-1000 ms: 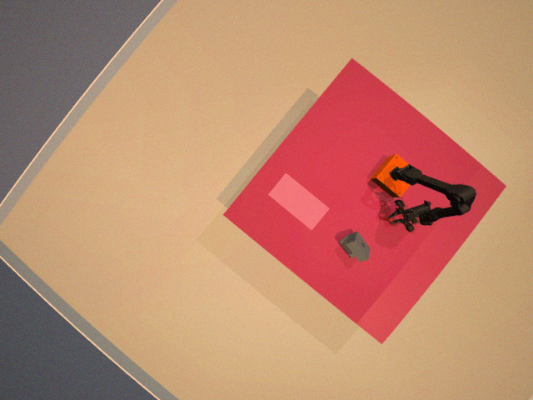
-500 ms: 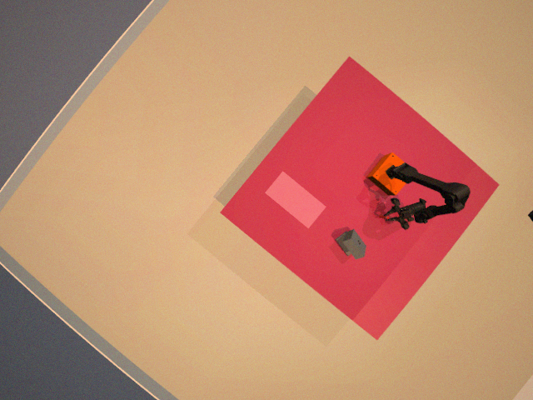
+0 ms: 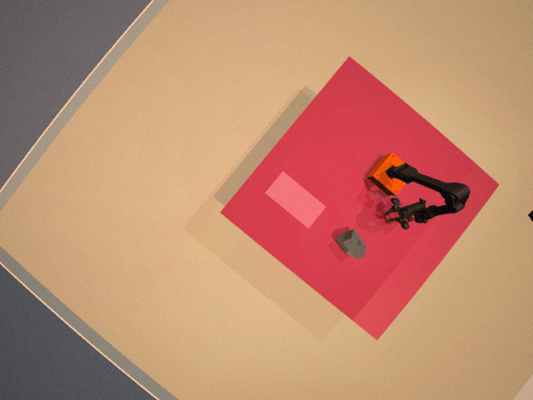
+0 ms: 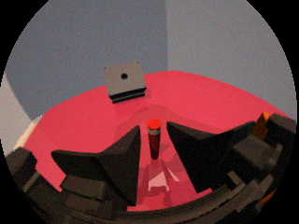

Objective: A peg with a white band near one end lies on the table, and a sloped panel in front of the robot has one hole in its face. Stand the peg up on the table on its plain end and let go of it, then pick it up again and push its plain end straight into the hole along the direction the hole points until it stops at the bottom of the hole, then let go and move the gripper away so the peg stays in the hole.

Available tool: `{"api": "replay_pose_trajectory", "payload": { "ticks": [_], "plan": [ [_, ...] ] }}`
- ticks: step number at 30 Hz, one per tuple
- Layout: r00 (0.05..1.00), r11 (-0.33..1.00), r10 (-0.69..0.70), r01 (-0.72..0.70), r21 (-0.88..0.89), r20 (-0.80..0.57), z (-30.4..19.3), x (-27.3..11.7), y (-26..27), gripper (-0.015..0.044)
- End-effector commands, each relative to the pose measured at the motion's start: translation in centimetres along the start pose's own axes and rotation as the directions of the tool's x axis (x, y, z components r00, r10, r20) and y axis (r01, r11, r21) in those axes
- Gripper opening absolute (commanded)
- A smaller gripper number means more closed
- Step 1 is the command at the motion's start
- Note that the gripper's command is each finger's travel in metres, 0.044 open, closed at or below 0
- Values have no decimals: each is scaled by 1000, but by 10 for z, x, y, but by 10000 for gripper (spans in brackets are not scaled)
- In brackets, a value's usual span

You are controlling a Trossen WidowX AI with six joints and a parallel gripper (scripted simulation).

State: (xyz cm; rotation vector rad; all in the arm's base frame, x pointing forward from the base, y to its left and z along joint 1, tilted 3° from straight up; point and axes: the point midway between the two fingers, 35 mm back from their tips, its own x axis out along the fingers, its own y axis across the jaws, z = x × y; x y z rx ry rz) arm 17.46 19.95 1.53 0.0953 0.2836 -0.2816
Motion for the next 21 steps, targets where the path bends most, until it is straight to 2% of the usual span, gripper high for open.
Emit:
{"api": "replay_pose_trajectory", "payload": {
  "ticks": [1,9,16,21],
  "plan": [
    [1000,1000,0,0,0,0,0,0,0,235],
    [1000,1000,0,0,0,0,0,0,0,440],
    [1000,1000,0,0,0,0,2,-1,1,440],
    [1000,1000,1,-1,2,-1,71,-28,14,440]
  ]
}}
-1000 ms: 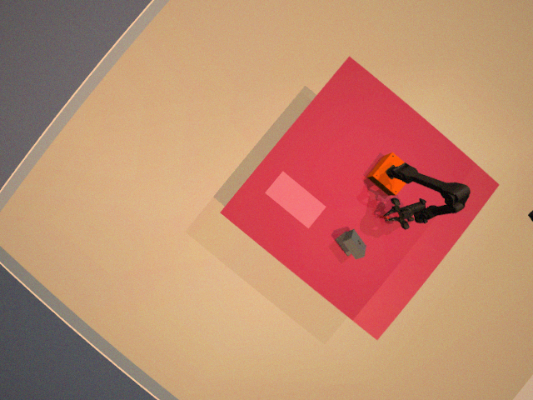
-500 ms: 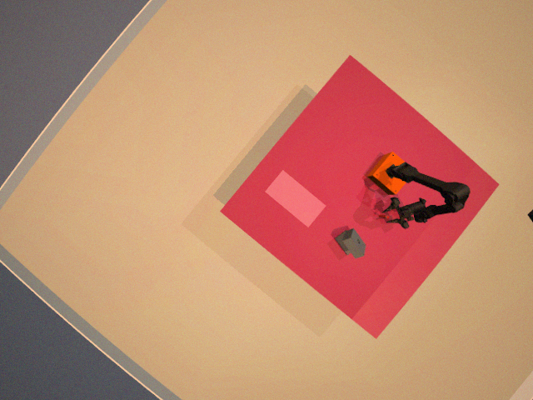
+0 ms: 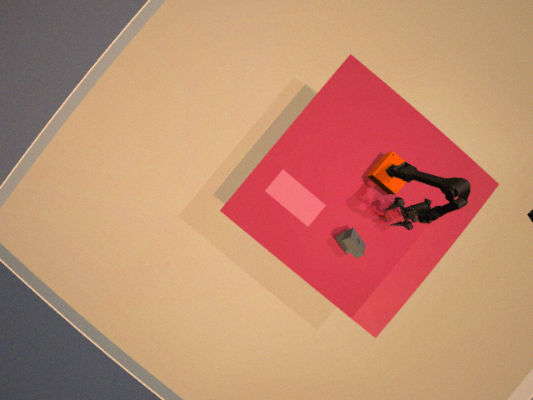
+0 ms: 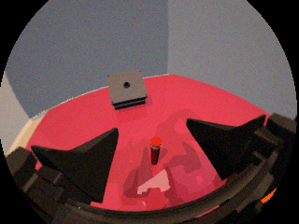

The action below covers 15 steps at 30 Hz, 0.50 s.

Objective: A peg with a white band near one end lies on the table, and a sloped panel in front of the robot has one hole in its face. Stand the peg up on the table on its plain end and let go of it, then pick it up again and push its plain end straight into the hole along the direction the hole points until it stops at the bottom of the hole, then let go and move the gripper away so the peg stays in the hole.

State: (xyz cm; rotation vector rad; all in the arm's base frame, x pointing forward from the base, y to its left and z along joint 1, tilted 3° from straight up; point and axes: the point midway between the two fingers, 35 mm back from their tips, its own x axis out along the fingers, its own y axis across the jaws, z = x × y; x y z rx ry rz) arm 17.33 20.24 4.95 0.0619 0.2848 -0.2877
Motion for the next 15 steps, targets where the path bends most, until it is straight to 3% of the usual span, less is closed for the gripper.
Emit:
{"api": "replay_pose_trajectory", "payload": {
  "ticks": [1,6,15],
  "plan": [
    [1000,999,11,-11,34,-5,57,-22,7,440],
    [1000,999,11,-11,33,-5,117,-41,-6,440],
    [997,999,-45,46,14,-66,113,-35,-12,440]
  ]
}}
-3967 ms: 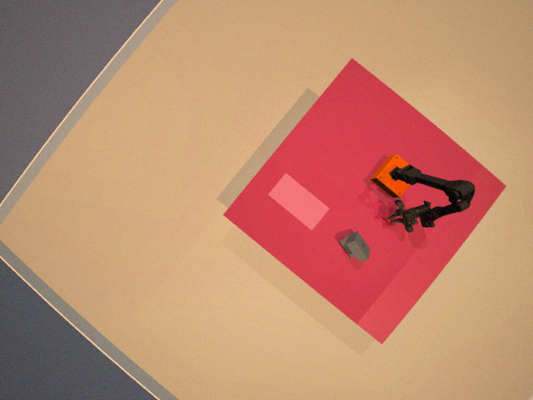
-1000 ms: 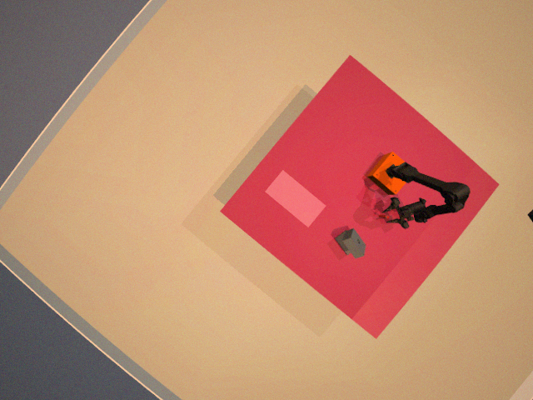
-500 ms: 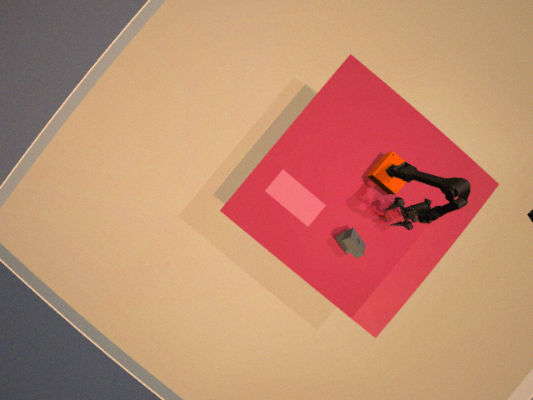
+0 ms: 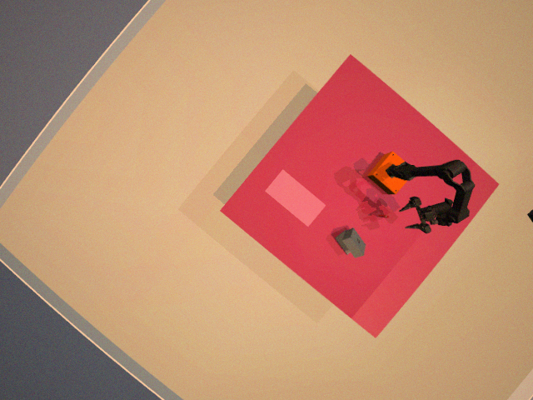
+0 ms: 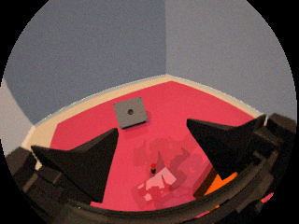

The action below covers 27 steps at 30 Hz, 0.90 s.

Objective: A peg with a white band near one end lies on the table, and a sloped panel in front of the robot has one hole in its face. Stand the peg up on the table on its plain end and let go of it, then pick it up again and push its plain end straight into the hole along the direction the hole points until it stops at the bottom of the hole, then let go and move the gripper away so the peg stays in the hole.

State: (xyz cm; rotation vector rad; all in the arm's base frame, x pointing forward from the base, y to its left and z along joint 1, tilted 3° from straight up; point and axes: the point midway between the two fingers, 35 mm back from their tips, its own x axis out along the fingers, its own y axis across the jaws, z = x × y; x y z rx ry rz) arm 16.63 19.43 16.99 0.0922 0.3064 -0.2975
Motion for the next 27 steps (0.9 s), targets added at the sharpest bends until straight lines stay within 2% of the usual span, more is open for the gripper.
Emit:
{"api": "replay_pose_trajectory", "payload": {
  "ticks": [1,8,15,27],
  "plan": [
    [996,998,-62,61,-20,-64,-3,7,-7,440],
    [950,981,-190,176,-79,-246,-20,21,-20,440],
    [859,964,-265,228,-135,-439,-37,31,-27,440],
    [624,972,-232,171,-159,-747,-59,39,-22,440]
  ]
}}
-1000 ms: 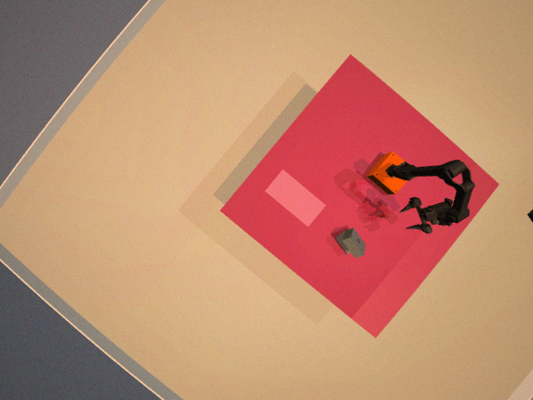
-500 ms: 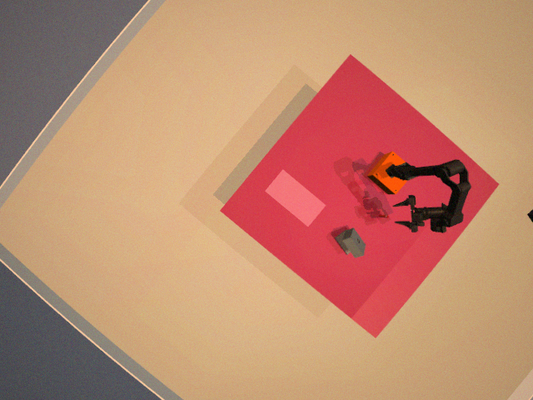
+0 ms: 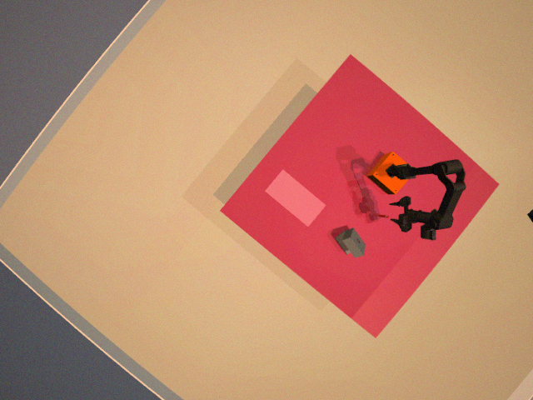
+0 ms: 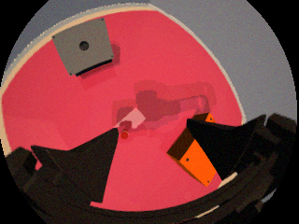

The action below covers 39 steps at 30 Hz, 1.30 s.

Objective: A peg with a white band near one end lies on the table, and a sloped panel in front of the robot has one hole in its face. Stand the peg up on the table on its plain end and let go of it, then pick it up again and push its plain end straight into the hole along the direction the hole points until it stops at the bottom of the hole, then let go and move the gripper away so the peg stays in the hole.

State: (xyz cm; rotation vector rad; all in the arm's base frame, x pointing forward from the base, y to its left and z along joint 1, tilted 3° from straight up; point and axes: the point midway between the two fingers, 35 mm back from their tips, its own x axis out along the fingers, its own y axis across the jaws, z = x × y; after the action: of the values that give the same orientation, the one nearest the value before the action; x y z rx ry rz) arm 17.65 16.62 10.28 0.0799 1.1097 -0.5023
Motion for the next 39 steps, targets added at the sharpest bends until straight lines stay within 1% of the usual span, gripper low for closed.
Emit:
{"api": "replay_pose_trajectory", "payload": {
  "ticks": [1,8,13,23,29,39],
  "plan": [
    [992,999,43,-45,-16,-116,-1,2,7,440],
    [941,985,151,-169,-36,-304,-1,2,21,440],
    [887,962,237,-272,-35,-396,3,0,30,440],
    [885,961,240,-276,-33,-399,3,0,31,440],
    [885,967,240,-256,14,-399,-4,16,35,440],
    [885,967,240,-255,16,-399,-7,25,38,440]
  ]
}}
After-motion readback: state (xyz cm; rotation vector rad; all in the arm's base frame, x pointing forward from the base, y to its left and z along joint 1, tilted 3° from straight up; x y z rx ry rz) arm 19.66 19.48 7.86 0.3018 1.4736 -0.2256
